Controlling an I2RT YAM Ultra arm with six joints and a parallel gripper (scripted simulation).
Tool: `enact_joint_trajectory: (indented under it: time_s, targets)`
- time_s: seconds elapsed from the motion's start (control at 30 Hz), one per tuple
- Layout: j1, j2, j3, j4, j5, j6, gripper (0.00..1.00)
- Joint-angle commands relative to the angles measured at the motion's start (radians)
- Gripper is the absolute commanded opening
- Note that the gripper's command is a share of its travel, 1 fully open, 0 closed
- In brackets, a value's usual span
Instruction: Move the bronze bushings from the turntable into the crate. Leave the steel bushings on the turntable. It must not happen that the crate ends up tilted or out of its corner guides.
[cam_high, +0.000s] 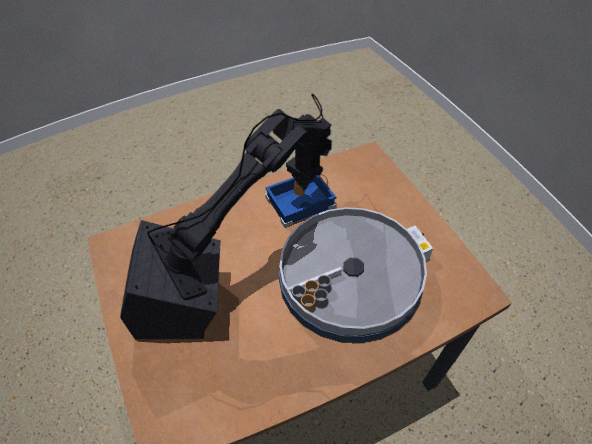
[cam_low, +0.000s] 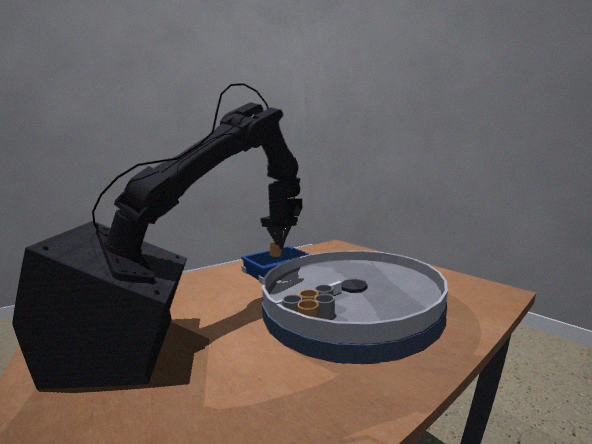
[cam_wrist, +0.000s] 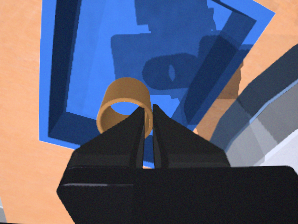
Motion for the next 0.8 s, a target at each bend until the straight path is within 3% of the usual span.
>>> enact_joint_trajectory:
  time_s: [0.0, 0.77]
  targets:
    - [0.012, -0.036, 0.027, 0.015, 0.003, -0.009, 0.0]
    - [0.008, -0.021, 0.036, 0.006, 0.002, -0.01, 0.0]
